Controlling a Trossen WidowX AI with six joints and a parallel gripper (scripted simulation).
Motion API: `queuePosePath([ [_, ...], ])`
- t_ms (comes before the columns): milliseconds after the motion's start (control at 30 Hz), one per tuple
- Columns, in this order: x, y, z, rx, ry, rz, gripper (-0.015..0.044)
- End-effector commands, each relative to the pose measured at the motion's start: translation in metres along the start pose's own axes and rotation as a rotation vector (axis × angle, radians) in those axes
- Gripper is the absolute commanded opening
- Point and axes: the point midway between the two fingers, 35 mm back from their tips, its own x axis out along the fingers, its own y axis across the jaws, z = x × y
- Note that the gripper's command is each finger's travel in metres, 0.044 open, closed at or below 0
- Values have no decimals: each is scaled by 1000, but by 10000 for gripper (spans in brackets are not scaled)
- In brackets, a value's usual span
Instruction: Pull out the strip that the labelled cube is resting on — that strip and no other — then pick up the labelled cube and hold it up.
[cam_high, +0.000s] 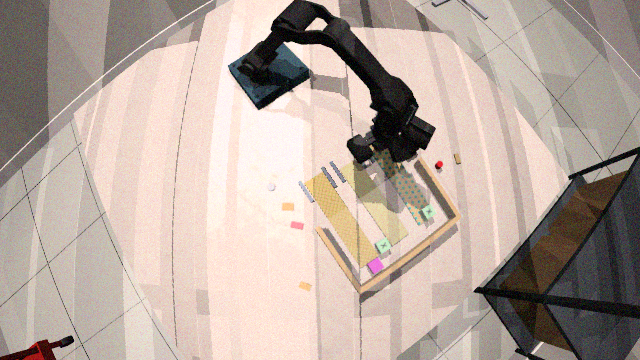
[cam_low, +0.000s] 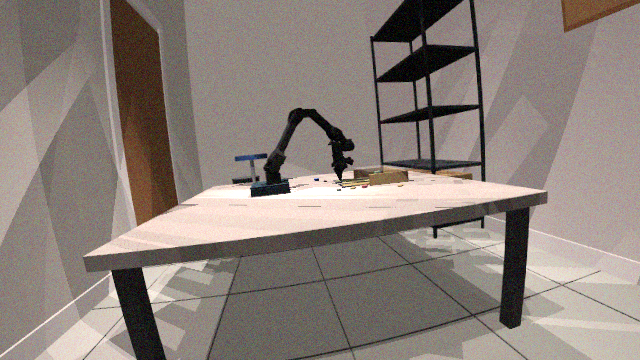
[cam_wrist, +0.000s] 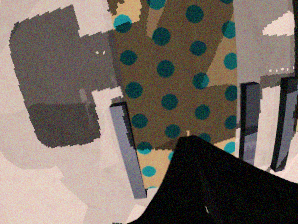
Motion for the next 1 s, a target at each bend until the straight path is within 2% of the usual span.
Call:
queuePosePath([
  [0, 5, 0, -14, -3, 22, -6, 0],
  [967, 7, -1, -57, -3, 25, -6, 0],
])
